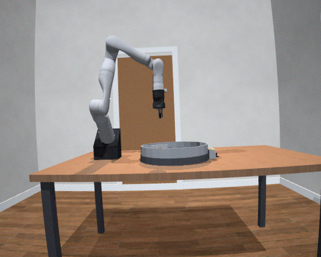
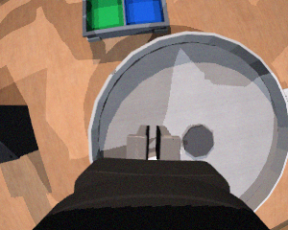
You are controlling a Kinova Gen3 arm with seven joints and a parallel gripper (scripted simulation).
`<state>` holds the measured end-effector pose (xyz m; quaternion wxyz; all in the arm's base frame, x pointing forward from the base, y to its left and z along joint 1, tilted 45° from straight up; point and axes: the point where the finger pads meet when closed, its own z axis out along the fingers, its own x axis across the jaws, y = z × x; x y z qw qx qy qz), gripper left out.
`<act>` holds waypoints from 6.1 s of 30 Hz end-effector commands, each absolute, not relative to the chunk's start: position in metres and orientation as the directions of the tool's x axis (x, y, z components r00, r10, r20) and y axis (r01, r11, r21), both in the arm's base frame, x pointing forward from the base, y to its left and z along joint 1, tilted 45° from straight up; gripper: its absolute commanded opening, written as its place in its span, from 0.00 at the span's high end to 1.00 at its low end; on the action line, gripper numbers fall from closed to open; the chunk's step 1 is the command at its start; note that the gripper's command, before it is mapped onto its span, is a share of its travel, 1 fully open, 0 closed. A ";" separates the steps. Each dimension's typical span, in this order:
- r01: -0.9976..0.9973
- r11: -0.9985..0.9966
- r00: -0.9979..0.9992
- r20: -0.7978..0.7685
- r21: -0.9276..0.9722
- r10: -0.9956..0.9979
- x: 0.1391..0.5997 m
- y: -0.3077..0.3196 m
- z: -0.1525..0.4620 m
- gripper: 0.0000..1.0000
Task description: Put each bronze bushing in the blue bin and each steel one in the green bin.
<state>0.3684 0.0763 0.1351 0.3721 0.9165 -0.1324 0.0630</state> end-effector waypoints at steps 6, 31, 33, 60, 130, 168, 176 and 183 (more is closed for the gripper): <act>-0.517 -0.613 0.856 0.374 0.598 -0.357 0.354 0.044 0.133 0.73; -0.998 -0.058 0.067 0.704 0.036 -0.707 0.319 -0.070 0.126 0.73; -0.998 -0.058 0.067 0.704 0.036 -0.707 0.319 -0.070 0.126 0.73; -0.968 0.166 -0.250 0.680 -0.187 -0.690 0.308 -0.107 0.123 0.58; -0.968 0.166 -0.250 0.680 -0.187 -0.690 0.308 -0.107 0.123 0.60; -0.968 0.168 -0.251 0.681 -0.187 -0.688 0.308 -0.139 0.092 0.60; -0.968 0.167 -0.250 0.681 -0.187 -0.689 0.309 -0.141 0.090 0.60; -0.968 0.167 -0.250 0.681 -0.187 -0.689 0.309 -0.145 0.087 0.60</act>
